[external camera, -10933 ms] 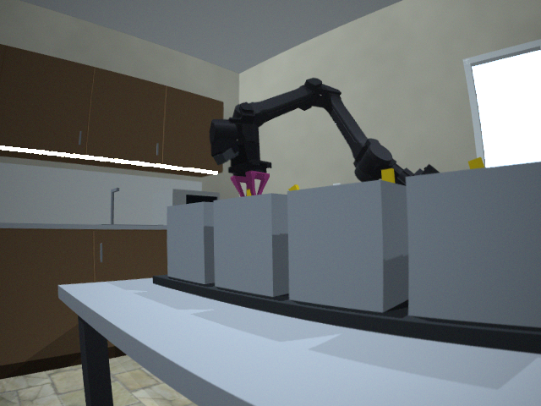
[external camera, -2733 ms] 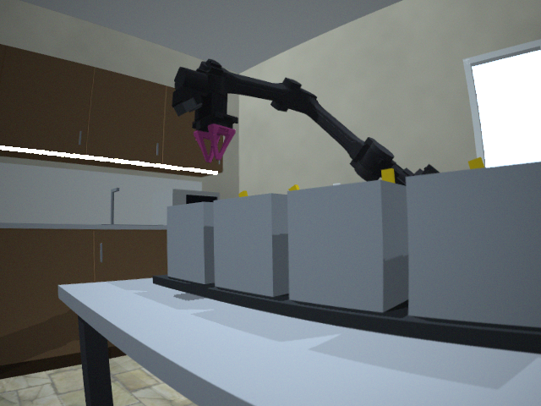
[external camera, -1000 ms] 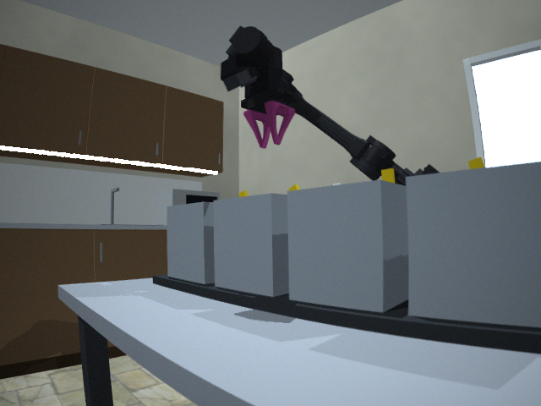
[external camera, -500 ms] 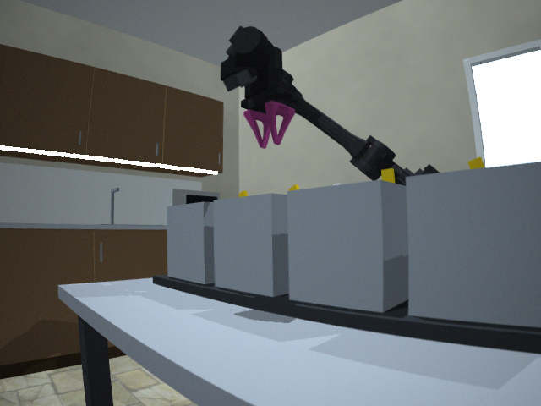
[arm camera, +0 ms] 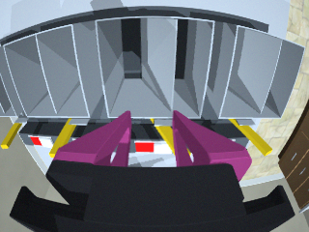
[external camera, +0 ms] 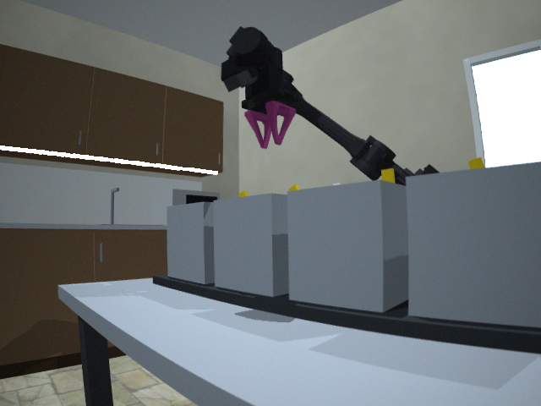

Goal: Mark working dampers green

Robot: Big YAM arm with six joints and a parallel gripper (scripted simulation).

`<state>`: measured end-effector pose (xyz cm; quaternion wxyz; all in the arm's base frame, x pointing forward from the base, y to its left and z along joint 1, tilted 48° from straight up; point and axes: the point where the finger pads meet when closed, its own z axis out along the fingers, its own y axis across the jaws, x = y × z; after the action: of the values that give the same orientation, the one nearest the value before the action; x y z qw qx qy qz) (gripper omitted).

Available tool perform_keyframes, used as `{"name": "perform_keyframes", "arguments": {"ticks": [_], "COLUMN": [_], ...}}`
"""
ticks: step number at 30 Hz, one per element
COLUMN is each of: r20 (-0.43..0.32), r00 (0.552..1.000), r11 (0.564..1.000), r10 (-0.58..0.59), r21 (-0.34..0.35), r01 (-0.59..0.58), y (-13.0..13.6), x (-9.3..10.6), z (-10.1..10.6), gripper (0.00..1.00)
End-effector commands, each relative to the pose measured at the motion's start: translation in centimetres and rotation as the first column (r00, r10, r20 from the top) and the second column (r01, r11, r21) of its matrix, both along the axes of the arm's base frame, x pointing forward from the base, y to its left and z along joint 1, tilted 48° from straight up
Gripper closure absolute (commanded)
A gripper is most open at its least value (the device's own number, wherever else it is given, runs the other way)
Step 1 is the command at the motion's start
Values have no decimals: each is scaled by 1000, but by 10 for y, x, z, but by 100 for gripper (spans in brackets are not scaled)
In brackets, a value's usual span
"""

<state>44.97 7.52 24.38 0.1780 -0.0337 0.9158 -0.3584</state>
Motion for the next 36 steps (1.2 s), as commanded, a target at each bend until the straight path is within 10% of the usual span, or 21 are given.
{"name": "perform_keyframes", "arguments": {"ticks": [1, 16, 36], "r20": [7, -30, -37], "r00": [1000, 993, 990], "r11": [999, 931, 926], "r10": [-4, 117, 138], "r21": [43, 352, 359], "r01": [4, -99, -115], "y": [-21, -98, -94], "x": [-11, -107, -102], "z": [6, -10, -8], "gripper": [64, 64, 64]}}
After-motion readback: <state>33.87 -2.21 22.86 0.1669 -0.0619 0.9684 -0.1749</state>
